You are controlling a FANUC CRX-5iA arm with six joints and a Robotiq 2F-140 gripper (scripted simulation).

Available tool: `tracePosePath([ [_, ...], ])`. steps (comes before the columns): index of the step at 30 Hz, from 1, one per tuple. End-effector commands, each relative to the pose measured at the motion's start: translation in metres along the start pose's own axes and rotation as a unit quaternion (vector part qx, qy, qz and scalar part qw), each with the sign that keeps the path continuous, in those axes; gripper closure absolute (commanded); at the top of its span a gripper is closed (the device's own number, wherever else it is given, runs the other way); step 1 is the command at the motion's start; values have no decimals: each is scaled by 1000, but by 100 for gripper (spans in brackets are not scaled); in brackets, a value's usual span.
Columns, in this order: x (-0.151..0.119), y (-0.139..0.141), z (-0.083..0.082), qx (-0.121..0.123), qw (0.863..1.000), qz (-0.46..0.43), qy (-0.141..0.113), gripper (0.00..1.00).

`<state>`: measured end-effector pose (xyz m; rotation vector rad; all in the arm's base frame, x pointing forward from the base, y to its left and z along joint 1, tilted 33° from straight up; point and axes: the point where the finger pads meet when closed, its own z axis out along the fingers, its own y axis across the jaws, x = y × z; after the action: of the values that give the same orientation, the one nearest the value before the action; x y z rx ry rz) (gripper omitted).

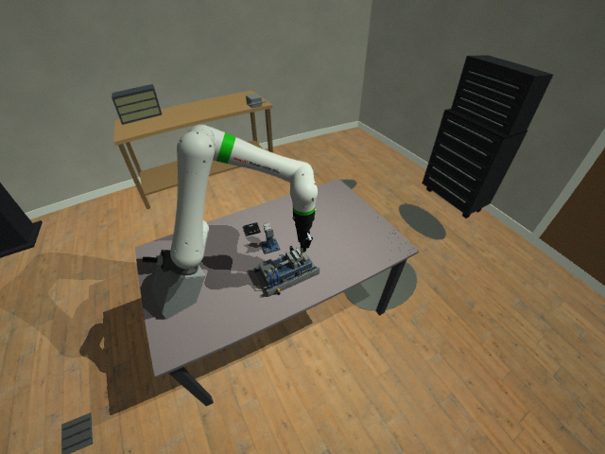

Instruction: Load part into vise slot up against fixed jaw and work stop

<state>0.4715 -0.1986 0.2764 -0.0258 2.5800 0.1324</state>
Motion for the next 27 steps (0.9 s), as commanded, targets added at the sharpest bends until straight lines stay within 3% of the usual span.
tracePosePath([
  [1,0,0,0,0,1000,0,0,100],
  [27,0,0,0,0,1000,0,0,100],
])
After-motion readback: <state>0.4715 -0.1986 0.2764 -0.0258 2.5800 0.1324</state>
